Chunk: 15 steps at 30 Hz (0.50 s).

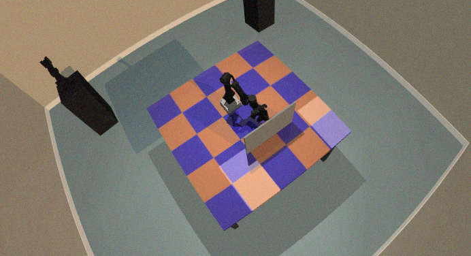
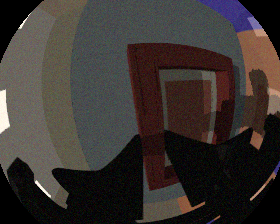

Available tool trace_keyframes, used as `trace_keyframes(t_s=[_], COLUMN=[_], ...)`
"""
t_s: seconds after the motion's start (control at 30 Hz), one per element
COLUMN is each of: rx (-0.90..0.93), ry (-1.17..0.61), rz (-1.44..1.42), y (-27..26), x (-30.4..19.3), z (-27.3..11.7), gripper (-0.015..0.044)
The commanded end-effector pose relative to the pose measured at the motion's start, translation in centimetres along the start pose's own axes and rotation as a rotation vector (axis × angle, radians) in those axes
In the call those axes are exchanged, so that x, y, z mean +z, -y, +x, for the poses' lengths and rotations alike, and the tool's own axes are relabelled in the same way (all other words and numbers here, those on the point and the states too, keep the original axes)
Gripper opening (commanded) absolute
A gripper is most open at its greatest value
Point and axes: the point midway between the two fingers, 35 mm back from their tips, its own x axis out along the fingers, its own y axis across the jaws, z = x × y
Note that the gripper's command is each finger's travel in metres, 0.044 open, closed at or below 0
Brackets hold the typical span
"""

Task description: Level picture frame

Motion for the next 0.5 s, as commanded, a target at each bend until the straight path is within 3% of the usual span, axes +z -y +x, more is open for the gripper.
trace_keyframes(t_s=[0.0,0.1,0.47], rx=[0.001,0.001,0.001], ry=[-0.004,-0.004,-0.004], rz=[0.007,0.007,0.007], y=[-0.01,-0.01,-0.11], x=[-0.08,-0.08,-0.02], z=[0.01,0.01,0.00], gripper=[0.0036,0.0000,0.0000])
